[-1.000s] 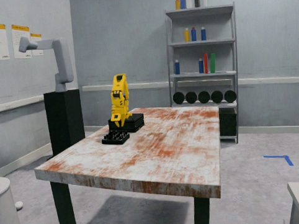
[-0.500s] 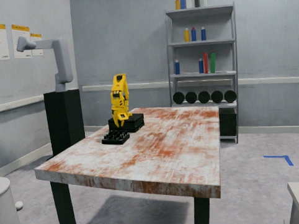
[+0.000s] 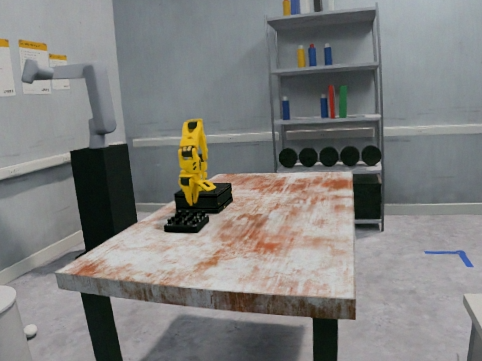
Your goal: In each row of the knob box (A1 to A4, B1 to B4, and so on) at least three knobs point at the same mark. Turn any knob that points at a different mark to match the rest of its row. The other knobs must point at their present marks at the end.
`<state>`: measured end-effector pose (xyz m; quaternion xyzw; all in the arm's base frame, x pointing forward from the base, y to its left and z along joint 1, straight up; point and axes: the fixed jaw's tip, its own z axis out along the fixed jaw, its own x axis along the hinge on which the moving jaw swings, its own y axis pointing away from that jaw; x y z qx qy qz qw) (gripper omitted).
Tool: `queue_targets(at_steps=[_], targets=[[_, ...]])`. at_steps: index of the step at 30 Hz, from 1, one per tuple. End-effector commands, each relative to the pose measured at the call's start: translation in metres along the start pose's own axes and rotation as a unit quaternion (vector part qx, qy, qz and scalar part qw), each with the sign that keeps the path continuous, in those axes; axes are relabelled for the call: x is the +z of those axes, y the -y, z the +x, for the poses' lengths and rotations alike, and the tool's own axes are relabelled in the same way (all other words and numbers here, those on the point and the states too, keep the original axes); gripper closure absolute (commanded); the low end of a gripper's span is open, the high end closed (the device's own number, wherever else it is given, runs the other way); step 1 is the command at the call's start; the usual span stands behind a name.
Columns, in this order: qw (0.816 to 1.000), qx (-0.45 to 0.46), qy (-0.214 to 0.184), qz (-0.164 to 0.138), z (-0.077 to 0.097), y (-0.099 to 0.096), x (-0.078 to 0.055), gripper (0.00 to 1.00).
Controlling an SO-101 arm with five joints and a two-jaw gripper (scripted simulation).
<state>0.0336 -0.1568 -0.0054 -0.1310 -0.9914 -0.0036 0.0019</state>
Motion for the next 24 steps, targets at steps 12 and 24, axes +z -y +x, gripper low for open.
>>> queue_targets(at_steps=[12,24], targets=[[0.974,-0.228,0.002,0.005,0.0042,0.0035,-0.0021,0.91],[0.936,-0.353,0.001,0.005,0.0063,0.0049,-0.0021,0.91]])
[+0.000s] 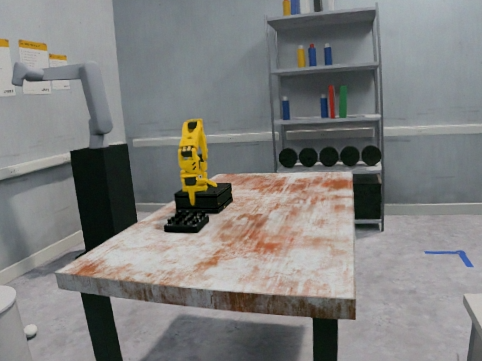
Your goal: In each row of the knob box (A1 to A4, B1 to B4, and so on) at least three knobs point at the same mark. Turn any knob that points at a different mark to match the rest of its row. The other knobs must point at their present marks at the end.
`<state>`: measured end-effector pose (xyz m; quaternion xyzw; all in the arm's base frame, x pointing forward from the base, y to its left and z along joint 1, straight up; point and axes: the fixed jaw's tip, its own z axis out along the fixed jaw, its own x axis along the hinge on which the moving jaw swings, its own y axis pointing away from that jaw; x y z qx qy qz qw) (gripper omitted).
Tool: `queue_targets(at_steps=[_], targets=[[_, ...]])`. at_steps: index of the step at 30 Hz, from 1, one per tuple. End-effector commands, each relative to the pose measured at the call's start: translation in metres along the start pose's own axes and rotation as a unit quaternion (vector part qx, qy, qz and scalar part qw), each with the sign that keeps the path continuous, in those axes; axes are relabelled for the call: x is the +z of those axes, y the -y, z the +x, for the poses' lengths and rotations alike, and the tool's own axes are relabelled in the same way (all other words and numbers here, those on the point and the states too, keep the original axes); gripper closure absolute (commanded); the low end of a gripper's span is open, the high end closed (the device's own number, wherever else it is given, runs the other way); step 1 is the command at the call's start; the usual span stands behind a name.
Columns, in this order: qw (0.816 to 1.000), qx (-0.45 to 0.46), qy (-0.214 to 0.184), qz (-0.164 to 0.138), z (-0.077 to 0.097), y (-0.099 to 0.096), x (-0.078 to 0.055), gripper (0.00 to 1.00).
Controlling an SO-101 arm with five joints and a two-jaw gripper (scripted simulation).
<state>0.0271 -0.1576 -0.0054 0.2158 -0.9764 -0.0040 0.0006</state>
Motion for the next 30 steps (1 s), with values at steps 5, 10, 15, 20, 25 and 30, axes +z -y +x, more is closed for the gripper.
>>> queue_targets(at_steps=[5,10,15,20,25,30], targets=[[0.998,-0.058,-0.001,0.005,0.0026,0.0018,-0.0021,0.91],[0.996,-0.092,-0.001,0.005,0.0033,0.0018,-0.0021,0.90],[0.993,-0.114,-0.001,0.005,0.0037,0.0019,-0.0021,0.90],[0.992,-0.123,-0.001,0.005,0.0039,0.0019,-0.0021,0.90],[0.991,-0.130,-0.001,0.005,0.0040,0.0019,-0.0021,0.90],[0.991,-0.132,-0.001,0.005,0.0040,0.0019,-0.0021,0.90]])
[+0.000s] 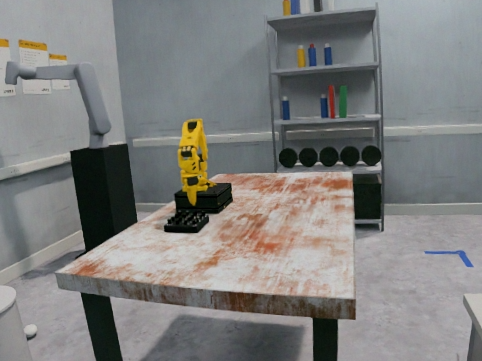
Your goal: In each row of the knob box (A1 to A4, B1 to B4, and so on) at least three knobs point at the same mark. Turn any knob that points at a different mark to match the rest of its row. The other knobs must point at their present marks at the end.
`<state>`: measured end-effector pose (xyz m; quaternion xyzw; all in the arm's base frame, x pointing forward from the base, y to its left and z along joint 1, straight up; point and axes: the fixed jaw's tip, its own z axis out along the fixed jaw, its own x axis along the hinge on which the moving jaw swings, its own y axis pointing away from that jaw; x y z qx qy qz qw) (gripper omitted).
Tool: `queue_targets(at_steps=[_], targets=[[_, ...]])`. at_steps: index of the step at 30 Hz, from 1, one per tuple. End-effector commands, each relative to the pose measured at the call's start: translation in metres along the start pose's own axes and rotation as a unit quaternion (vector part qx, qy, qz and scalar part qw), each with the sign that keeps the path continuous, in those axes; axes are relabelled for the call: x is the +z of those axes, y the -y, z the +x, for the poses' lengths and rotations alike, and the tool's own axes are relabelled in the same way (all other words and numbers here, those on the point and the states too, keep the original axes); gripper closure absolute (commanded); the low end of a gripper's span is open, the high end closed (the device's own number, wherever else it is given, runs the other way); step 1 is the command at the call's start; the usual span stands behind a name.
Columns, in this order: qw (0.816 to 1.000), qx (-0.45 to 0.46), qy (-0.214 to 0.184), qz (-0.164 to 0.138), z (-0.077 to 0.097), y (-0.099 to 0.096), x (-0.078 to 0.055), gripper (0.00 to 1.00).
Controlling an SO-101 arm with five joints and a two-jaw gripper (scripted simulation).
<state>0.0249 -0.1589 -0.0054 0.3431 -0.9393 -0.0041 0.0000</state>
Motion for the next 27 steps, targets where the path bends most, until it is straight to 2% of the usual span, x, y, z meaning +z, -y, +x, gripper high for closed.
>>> queue_targets(at_steps=[1,11,27], targets=[[1.000,0.000,-0.002,0.005,0.002,0.001,-0.002,0.90],[1.000,0.000,-0.002,0.005,0.005,0.006,-0.003,0.90],[1.000,0.000,-0.002,0.005,0.025,0.042,-0.004,0.90]])
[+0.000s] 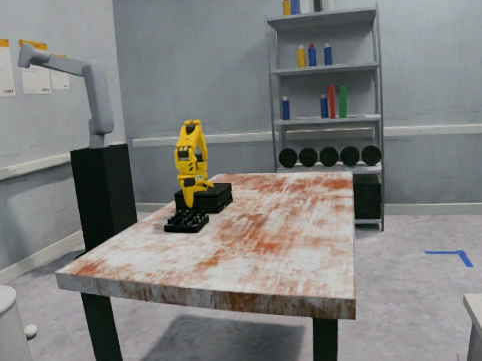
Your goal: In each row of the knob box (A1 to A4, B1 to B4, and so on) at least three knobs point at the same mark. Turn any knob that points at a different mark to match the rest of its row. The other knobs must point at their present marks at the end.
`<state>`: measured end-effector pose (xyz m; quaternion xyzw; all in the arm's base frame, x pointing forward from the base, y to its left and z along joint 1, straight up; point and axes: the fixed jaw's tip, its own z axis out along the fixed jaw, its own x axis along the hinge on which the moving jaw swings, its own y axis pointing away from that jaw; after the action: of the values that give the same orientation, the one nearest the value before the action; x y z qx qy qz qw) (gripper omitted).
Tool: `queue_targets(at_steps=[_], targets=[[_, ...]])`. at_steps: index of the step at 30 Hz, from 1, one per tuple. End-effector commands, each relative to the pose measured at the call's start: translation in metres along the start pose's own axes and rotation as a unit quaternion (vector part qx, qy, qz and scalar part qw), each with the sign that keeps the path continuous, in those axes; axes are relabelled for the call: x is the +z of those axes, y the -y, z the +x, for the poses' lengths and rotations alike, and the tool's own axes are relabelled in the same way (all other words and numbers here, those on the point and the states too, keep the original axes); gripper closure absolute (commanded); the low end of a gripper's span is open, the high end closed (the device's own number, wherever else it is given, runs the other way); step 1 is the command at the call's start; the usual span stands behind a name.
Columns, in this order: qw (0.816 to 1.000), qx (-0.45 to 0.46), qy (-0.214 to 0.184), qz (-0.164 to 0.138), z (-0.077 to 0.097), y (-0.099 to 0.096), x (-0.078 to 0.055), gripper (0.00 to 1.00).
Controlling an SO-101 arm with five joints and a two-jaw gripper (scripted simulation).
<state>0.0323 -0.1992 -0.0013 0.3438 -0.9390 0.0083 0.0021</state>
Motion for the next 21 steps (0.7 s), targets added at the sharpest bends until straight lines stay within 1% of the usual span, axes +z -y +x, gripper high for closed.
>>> queue_targets(at_steps=[1,6,21], targets=[[1.000,0.001,0.004,-0.006,0.0061,0.0078,0.0013,0.90],[1.000,0.001,0.004,-0.006,0.0089,0.0126,0.0021,0.90],[1.000,0.001,0.004,-0.006,0.0091,0.0130,0.0022,0.90]])
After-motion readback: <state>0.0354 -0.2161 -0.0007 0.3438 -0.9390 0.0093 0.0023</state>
